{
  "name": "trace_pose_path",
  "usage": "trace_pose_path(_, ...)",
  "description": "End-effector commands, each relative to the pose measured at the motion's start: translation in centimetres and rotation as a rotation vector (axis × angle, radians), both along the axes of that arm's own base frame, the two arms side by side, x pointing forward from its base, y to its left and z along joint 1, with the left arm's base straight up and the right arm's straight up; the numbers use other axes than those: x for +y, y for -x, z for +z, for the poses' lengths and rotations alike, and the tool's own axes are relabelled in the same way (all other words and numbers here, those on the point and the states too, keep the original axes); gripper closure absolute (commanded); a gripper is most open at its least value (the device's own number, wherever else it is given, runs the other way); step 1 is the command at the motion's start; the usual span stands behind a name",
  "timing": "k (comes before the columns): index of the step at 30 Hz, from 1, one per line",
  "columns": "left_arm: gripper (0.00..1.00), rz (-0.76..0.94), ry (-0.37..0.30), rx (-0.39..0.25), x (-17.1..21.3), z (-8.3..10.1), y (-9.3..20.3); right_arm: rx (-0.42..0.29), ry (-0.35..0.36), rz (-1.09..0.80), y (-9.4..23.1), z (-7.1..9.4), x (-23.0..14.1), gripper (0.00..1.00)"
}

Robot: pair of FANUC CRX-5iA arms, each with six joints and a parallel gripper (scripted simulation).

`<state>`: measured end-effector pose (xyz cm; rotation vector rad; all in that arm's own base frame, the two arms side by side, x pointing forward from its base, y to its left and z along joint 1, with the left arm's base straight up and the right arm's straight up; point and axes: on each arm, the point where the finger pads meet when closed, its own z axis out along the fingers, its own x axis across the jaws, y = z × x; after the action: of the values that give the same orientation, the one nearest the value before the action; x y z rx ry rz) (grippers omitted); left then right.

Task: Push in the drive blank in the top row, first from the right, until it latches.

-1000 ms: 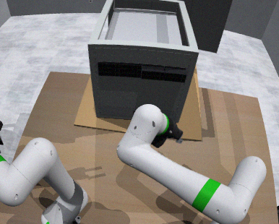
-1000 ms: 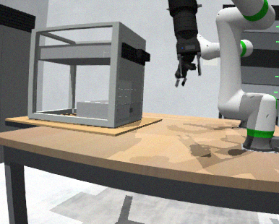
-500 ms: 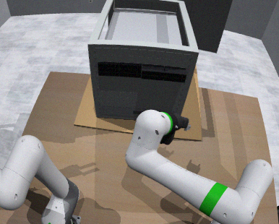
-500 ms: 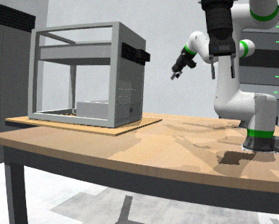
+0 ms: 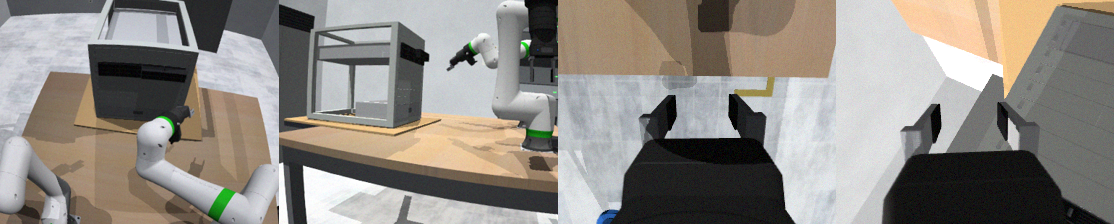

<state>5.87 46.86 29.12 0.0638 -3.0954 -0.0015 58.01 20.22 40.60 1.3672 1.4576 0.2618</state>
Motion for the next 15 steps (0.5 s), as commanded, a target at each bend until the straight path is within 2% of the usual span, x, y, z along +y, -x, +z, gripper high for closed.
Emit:
trace_pose_path(1,0.00,-0.022,0.002,-0.027,0.5,0.0,3.1,-0.033,0.119,0.116,-0.6,2.1,0.5,0.00)
trace_pose_path(11,0.00,-0.039,0.001,-0.045,0.6,-0.1,5.8,-0.077,0.413,0.341,-0.4,5.4,3.1,0.00)
trace_pose_path(13,0.00,-0.039,0.001,-0.045,0.6,-0.1,5.8,-0.077,0.413,0.341,-0.4,5.4,3.1,0.00)
trace_pose_path(15,0.00,-0.040,0.001,-0.045,0.6,-0.2,5.9,-0.084,0.470,0.381,-0.2,5.9,3.7,0.00)
